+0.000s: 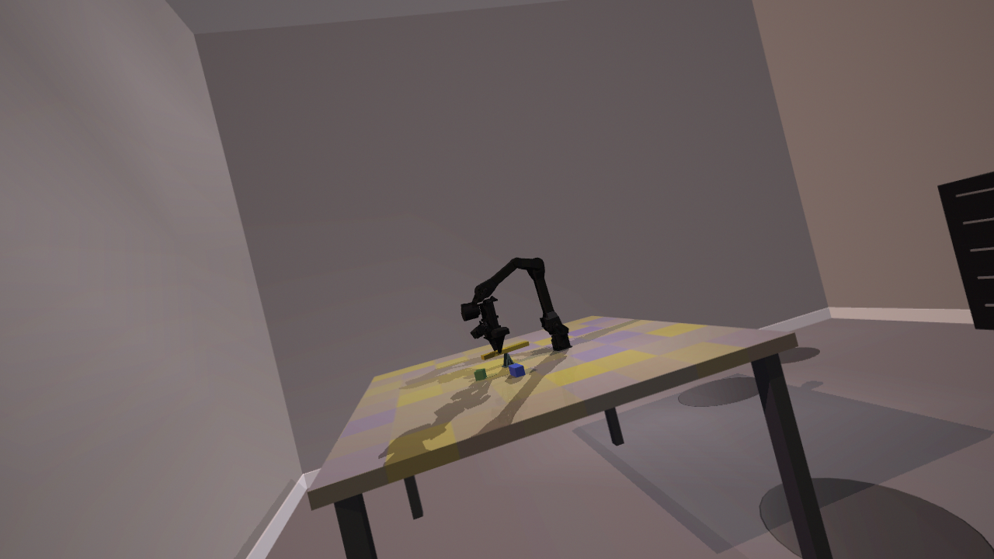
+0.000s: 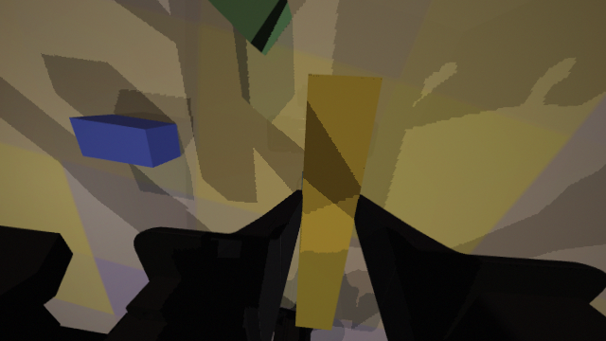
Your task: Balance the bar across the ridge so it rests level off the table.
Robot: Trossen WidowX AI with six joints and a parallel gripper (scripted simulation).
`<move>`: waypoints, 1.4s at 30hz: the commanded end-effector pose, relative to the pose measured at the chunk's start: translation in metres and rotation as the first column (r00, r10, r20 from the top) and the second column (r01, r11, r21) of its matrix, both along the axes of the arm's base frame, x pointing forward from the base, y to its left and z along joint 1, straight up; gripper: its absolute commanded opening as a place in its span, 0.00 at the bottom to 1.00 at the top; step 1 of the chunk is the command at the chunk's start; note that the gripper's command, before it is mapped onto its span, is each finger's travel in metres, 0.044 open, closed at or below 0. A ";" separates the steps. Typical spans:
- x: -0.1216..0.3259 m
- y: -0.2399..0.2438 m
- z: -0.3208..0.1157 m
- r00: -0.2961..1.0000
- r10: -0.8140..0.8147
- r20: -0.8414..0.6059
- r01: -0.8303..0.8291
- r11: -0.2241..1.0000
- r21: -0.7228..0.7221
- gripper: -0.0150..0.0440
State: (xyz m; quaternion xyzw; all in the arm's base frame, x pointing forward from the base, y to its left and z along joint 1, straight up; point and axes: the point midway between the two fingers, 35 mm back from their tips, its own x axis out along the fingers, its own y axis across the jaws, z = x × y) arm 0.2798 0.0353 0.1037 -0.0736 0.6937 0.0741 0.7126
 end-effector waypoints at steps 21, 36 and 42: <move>0.000 0.000 0.000 1.000 0.000 0.000 0.000 1.000 0.000 0.54; 0.000 0.000 0.000 1.000 0.000 0.000 0.000 1.000 0.000 0.54; 0.000 0.000 0.000 1.000 0.000 0.000 0.000 1.000 0.000 0.55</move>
